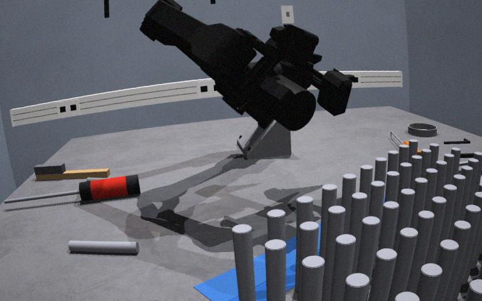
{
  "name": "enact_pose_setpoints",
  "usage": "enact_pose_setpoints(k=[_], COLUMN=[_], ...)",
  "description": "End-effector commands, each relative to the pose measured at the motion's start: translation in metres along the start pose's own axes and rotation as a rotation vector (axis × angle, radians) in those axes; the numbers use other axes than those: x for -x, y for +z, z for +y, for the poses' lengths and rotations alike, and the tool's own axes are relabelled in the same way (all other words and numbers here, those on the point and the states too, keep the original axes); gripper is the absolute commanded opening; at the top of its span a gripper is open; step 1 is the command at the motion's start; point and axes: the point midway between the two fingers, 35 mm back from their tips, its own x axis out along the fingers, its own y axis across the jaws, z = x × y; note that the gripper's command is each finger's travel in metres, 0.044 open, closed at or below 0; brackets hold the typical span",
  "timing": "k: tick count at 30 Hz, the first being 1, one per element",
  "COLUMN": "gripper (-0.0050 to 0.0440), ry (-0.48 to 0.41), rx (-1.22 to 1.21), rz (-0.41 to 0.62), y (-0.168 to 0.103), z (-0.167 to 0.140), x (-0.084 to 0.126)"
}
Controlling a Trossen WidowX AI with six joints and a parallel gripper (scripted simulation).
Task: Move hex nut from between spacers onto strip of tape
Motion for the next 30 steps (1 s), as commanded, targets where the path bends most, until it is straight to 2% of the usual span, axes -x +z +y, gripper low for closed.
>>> enact_pose_setpoints(k=[1,18,20,23,30], gripper=[0.04,0.04,0.04,0.04,0.04], ry=[-0.011,-0.017,-0.068,-0.199,-0.438], rx=[0.017,0.013,0.01,-0.051,-0.094], rz=[-0.001,0.01,0.055,0.167,0.242], y=[0.004,0.002,-0.004,-0.024,-0.037], z=[0.001,0.002,-0.005,-0.017,-0.045], x=[0.003,0.001,-0.002,-0.007,-0.004])
